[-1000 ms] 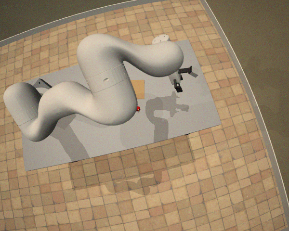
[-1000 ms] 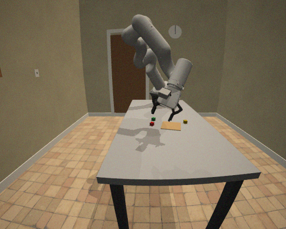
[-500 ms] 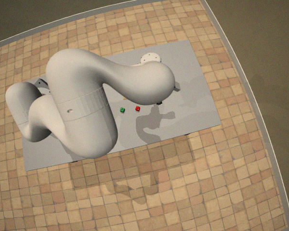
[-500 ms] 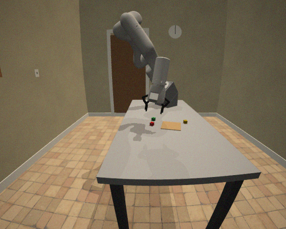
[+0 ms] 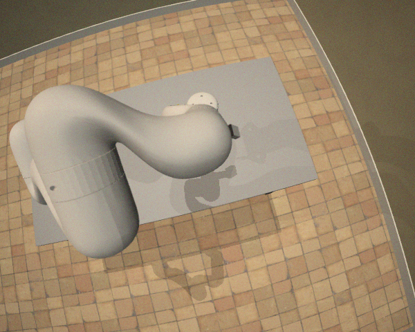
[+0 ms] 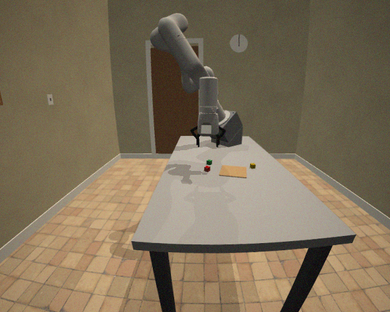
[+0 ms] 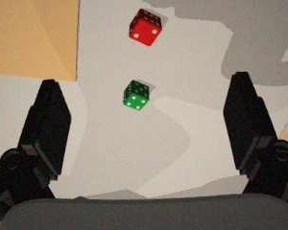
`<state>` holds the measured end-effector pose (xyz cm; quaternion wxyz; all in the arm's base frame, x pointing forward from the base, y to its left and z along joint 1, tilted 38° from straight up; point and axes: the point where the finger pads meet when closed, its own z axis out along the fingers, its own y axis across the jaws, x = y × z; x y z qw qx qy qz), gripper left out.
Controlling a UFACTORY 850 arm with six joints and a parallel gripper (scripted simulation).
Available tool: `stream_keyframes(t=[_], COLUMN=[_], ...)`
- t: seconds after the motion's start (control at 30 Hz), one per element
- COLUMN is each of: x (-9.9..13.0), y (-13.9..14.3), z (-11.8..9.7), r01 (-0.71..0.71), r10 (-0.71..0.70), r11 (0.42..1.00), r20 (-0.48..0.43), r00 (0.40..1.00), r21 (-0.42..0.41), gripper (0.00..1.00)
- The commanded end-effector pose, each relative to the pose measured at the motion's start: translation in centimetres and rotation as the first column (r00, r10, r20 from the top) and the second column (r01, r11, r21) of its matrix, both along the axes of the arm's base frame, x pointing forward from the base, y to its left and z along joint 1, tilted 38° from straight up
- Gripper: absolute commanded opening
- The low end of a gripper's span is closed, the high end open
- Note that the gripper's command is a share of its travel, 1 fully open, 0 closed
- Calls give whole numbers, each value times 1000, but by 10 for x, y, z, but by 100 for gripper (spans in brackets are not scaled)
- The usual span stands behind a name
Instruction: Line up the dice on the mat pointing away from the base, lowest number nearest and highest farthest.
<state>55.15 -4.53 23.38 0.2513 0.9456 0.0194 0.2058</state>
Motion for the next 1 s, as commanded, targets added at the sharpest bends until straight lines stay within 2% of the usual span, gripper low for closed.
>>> stream_keyframes(t=[0.0, 0.43, 0.57, 0.83, 0.97], x=[-1, 2, 10, 33, 38], y=[0, -3, -13, -42, -48], z=[1, -5, -21, -68, -78], r01=[-1, -1, -1, -1, -1], r10=[1, 1, 1, 1, 1], r11=[1000, 1000, 1000, 1000, 1000], r20=[-2, -2, -2, -2, -2], r00=[1000, 1000, 1000, 1000, 1000], r21=[2, 1, 1, 1, 1], gripper=[100, 100, 100, 100, 100])
